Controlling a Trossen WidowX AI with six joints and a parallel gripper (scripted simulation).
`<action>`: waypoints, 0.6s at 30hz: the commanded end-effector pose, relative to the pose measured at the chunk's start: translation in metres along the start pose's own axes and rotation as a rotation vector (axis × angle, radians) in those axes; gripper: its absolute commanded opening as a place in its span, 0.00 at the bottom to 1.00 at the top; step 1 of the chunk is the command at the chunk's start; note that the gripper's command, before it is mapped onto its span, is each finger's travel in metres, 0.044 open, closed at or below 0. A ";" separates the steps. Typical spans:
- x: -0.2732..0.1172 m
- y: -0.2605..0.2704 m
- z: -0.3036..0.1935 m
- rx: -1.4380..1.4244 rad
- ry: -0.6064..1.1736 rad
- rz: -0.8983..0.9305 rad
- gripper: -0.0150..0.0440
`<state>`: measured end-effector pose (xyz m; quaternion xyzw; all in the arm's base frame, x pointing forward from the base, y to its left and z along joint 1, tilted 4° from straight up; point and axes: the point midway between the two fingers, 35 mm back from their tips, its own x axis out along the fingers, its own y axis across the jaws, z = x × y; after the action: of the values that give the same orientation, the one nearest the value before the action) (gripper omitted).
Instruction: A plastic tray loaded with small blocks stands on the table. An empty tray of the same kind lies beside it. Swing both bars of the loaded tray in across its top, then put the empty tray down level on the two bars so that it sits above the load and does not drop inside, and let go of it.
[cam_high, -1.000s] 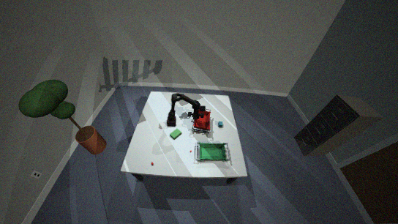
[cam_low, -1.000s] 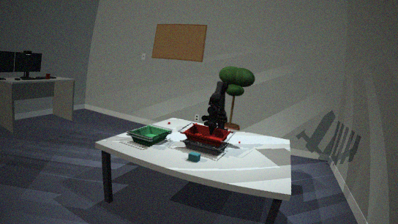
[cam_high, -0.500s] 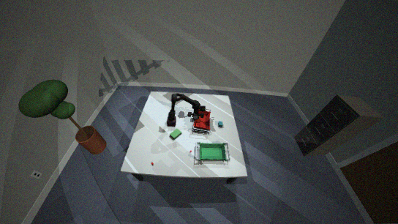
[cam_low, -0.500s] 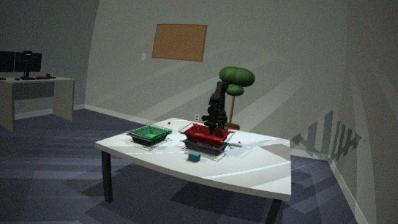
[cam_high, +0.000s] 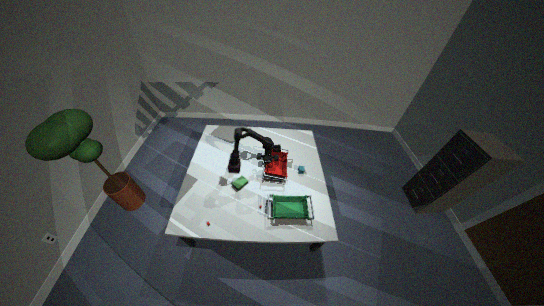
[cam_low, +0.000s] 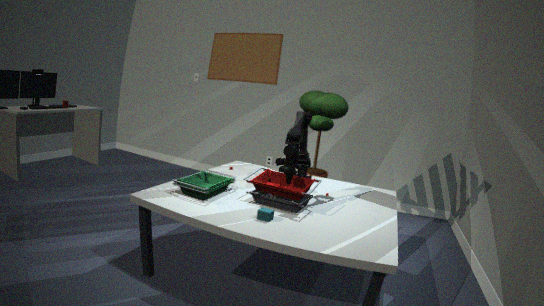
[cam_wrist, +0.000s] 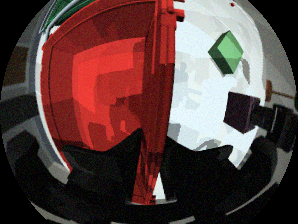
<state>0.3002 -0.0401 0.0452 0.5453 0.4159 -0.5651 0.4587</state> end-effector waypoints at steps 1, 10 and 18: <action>0.011 -0.008 0.000 0.000 0.000 -0.028 0.25; 0.012 -0.009 0.000 0.000 -0.001 -0.030 0.25; 0.012 -0.009 0.000 0.000 -0.001 -0.030 0.25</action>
<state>0.2981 -0.0399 0.0384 0.5448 0.4162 -0.5657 0.4582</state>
